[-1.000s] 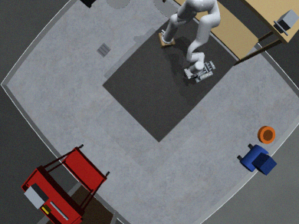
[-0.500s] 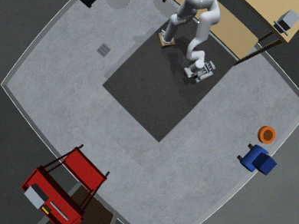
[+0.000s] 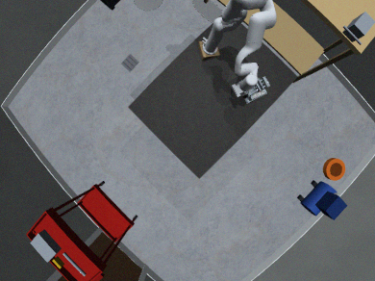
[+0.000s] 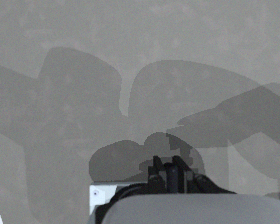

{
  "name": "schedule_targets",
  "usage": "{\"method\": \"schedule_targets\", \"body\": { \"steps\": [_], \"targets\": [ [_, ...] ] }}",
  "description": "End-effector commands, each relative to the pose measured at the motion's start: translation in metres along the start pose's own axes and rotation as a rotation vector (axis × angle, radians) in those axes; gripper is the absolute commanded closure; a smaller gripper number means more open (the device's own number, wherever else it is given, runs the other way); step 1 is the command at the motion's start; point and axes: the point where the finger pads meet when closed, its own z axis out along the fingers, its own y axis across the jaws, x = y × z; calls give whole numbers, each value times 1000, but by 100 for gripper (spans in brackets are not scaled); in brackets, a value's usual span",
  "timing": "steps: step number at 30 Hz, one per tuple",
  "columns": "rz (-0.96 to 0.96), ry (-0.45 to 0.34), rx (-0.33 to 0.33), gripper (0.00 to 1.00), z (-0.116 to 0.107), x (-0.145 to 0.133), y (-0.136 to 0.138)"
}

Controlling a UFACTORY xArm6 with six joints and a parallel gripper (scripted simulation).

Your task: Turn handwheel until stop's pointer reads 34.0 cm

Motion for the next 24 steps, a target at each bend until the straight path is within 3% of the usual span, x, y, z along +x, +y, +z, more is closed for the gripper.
{"method": "schedule_targets", "body": {
  "steps": [1,24],
  "targets": [
    [0,0,2,94,-5,0,-2],
    [0,0,2,94,-14,0,-13]
  ]
}}
